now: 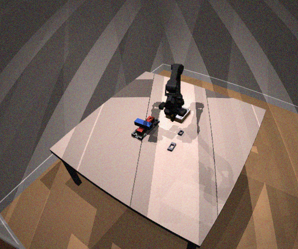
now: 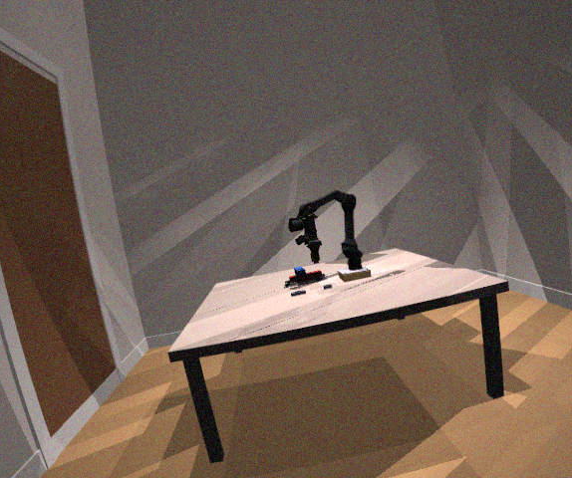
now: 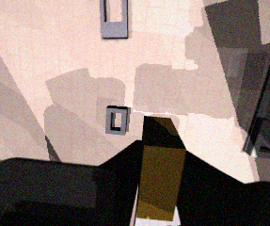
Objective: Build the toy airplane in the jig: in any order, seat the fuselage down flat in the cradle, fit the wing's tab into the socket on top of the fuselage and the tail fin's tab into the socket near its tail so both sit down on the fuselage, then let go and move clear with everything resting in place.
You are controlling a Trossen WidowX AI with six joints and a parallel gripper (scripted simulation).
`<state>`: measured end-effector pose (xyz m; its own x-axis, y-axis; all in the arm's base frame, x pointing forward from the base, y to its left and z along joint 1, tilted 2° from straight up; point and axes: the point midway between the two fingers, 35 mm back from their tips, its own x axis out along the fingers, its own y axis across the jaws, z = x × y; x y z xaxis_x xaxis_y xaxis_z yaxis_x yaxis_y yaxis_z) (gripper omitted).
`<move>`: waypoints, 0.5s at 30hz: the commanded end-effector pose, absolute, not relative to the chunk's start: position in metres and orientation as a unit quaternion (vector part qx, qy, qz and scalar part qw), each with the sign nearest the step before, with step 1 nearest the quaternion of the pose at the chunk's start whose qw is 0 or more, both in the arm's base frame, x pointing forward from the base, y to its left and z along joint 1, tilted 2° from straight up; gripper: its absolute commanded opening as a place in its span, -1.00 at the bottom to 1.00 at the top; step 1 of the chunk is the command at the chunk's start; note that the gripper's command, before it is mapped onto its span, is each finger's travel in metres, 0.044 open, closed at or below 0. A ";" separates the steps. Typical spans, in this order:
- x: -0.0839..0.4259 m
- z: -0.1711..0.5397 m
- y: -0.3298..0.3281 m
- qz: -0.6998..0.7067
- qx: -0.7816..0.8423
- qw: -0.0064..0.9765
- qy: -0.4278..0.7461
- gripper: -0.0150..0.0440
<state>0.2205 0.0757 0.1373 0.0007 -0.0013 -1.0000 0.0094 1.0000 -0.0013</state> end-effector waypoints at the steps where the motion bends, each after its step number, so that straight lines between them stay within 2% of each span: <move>1: 0.223 0.133 0.060 -0.018 0.004 0.706 0.708 -0.49; 15: 0.232 0.126 0.021 -0.028 0.005 0.706 0.707 -0.49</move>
<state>0.2313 0.0329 0.1310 0.0074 -0.0257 -0.9996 0.0543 0.9982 -0.0253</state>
